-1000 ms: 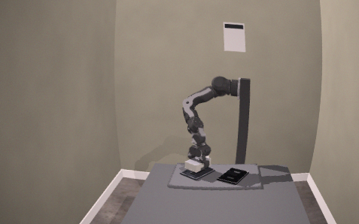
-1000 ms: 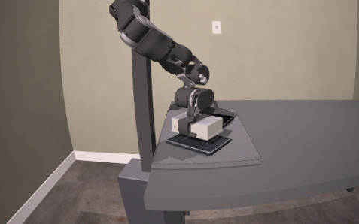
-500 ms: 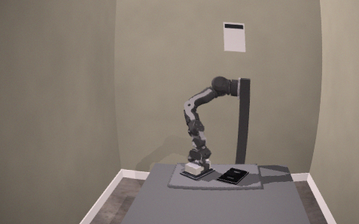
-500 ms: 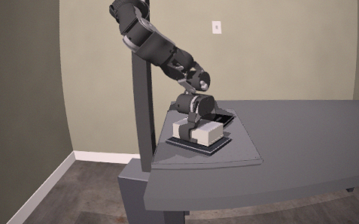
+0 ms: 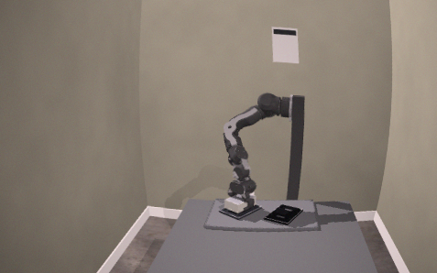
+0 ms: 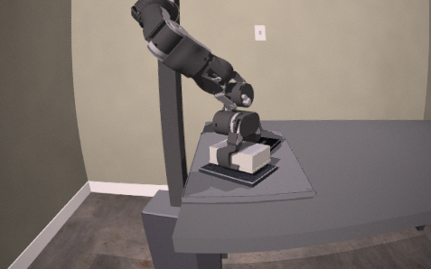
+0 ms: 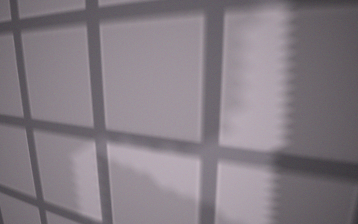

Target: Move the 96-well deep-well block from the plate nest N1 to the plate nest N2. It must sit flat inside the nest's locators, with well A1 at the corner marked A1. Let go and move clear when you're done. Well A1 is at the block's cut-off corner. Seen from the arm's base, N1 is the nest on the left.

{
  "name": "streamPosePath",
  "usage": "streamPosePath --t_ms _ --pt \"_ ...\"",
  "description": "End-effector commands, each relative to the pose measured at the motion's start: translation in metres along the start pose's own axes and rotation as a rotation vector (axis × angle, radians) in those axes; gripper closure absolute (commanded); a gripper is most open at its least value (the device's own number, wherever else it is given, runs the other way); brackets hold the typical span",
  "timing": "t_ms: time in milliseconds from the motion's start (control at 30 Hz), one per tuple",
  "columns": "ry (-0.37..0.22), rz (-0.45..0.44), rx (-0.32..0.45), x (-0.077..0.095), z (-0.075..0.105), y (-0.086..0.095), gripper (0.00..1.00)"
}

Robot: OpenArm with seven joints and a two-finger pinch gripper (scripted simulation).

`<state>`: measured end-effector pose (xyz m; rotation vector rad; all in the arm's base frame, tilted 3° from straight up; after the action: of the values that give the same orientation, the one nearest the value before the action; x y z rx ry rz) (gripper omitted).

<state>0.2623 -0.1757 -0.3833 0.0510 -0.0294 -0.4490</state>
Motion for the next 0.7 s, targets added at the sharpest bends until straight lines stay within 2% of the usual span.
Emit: streamPosePath --t_ms 0,667 --pt "0.001 -0.002 0.0 0.0004 0.0012 0.0006 1.0" --pt "0.005 0.001 -0.005 -0.0045 -0.0017 -0.0013 1.0"
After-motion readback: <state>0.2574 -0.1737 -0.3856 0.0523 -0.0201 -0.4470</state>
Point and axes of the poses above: the point where the finger pads meet when closed, its own z axis back along the fingers, its own y axis across the jaws, x = y × z, the point moved 3 cm from there along z, back along the fingers, and after that the axes turned 3 degrees about z, right-handed, at the moved point
